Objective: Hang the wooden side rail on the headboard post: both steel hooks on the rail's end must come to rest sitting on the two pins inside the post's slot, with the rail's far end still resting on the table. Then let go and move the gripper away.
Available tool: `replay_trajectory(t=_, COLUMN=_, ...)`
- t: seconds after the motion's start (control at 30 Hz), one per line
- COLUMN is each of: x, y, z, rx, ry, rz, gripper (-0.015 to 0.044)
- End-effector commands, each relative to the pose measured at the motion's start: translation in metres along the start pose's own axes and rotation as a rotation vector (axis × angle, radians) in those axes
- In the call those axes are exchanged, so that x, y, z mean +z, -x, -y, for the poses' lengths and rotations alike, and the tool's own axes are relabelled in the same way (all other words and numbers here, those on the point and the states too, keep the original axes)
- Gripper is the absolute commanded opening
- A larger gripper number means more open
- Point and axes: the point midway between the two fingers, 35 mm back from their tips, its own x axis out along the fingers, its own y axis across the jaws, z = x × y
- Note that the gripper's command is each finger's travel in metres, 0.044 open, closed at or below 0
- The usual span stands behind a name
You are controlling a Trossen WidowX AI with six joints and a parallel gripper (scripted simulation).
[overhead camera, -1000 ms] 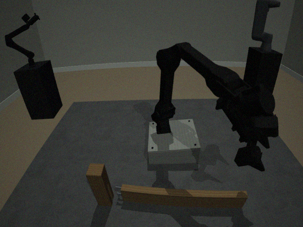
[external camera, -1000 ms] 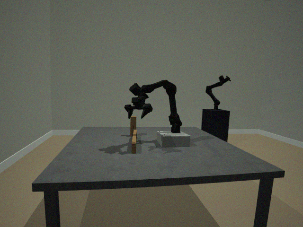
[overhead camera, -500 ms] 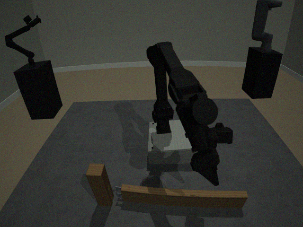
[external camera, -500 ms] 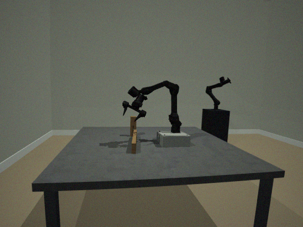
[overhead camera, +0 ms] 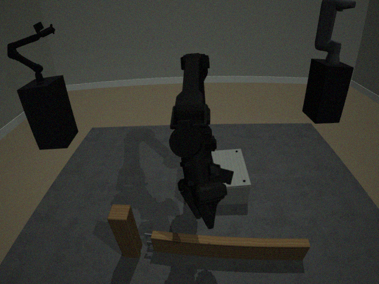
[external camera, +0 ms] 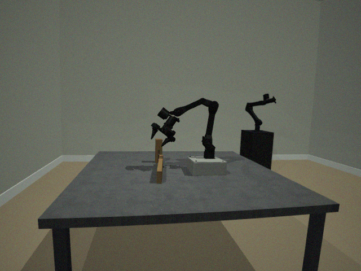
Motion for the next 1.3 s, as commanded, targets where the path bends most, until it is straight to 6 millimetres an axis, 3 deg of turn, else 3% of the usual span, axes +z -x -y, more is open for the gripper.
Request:
replay_trajectory(t=0.0, x=-0.028, y=0.008, z=-0.033, rx=0.04, ry=0.183, rz=-0.084, gripper=0.044)
replay_trajectory(t=0.27, x=-0.065, y=0.022, z=-0.09, rx=0.159, ry=0.489, rz=-0.186, gripper=0.044)
replay_trajectory(t=0.5, x=-0.084, y=0.035, z=-0.138, rx=0.288, ry=0.723, rz=-0.225, gripper=0.044)
replay_trajectory(t=1.27, x=-0.084, y=0.035, z=-0.14, rx=0.292, ry=0.729, rz=-0.225, gripper=0.044)
